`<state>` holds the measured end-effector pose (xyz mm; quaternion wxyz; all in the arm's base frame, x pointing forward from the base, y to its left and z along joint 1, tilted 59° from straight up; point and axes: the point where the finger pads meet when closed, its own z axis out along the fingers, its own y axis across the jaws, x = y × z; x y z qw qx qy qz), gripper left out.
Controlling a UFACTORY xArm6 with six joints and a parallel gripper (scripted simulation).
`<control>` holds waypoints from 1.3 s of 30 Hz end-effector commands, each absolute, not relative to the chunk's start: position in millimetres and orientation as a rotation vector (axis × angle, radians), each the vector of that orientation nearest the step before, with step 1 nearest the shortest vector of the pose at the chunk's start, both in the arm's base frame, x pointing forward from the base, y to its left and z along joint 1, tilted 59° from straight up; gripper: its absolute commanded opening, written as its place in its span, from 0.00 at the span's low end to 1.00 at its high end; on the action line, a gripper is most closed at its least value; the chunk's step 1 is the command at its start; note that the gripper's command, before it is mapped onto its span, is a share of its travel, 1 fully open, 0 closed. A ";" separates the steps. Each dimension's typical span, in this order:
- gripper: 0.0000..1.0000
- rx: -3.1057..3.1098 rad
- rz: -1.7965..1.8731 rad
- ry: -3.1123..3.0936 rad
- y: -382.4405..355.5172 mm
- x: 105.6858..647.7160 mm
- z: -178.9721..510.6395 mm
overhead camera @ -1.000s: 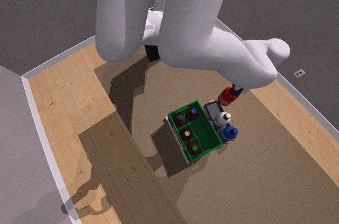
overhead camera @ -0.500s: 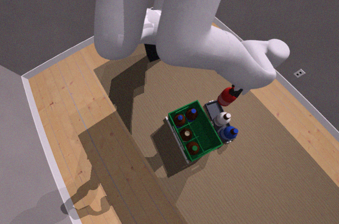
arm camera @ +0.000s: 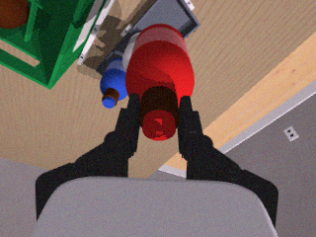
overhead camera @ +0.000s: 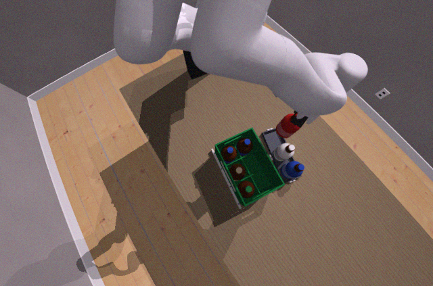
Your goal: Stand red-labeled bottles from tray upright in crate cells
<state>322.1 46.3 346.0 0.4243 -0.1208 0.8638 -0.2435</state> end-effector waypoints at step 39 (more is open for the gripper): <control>0.00 -0.302 -0.606 2.159 -29.9 308.1 372.3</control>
